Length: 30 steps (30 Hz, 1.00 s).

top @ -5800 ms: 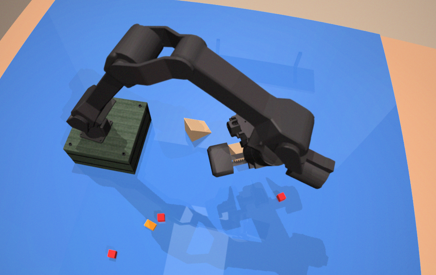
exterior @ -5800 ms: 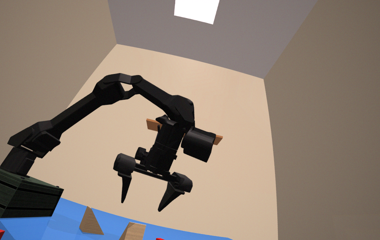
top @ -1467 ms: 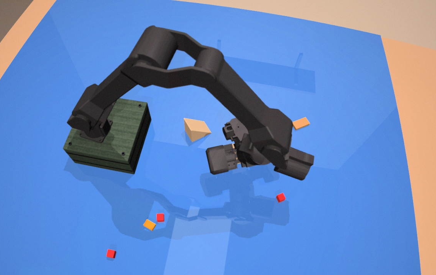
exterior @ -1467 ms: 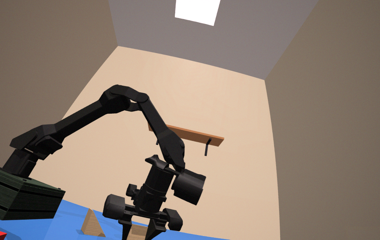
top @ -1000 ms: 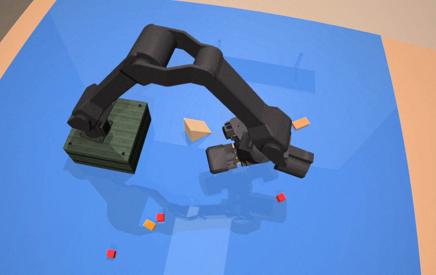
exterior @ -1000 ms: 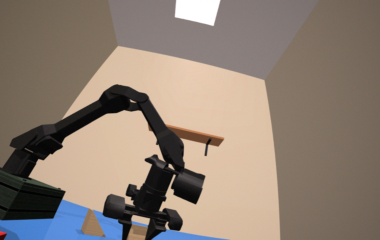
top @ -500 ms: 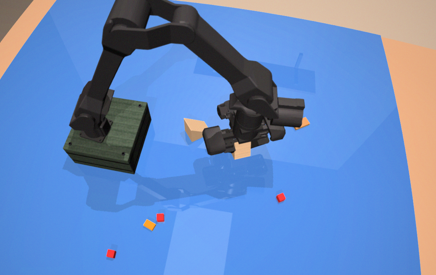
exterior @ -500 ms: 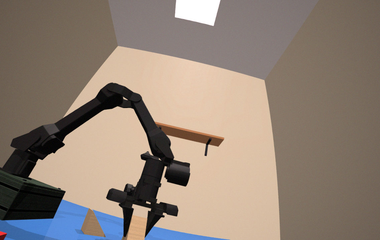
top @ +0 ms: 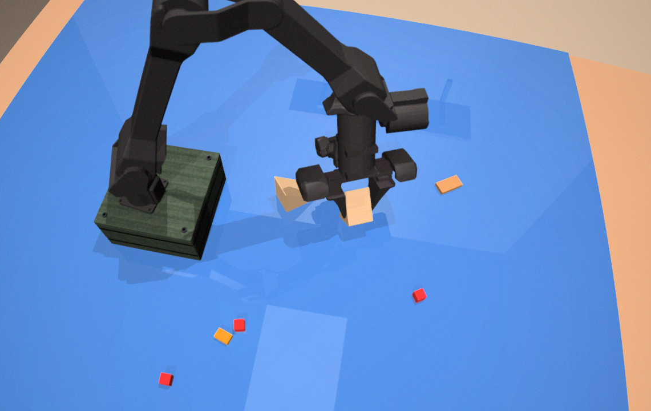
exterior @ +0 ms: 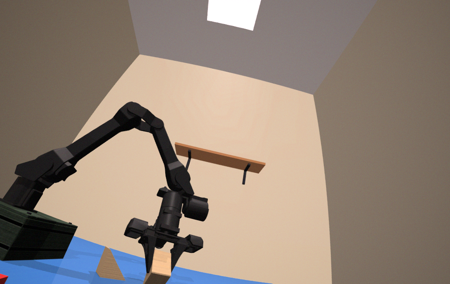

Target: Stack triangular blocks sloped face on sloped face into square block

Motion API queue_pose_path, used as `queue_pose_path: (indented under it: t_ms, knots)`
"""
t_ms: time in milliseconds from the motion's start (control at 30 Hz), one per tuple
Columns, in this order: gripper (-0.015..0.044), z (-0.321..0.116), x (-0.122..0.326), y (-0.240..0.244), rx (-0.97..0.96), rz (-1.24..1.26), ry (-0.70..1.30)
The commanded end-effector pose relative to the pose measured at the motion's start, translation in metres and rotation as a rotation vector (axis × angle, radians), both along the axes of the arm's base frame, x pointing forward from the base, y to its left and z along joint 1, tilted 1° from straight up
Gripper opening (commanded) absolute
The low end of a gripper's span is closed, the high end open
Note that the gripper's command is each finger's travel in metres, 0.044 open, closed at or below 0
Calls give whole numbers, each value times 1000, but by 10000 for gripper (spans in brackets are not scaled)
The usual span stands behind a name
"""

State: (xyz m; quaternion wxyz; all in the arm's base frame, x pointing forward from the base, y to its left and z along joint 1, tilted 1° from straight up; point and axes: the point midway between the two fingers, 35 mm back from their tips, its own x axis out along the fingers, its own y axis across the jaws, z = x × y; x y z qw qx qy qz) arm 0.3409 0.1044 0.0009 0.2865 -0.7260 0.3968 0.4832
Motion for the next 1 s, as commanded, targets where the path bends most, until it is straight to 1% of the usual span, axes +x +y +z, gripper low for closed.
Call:
queue_pose_path:
  t_ms: [0,600,633,967]
  knots:
    - [0,1,-5,4,-73,-7,-49]
    - [0,-7,-22,32,-468,-21,-285]
    - [26,-4,-21,28,-415,-21,-249]
    - [289,-4,-21,28,-415,-21,-249]
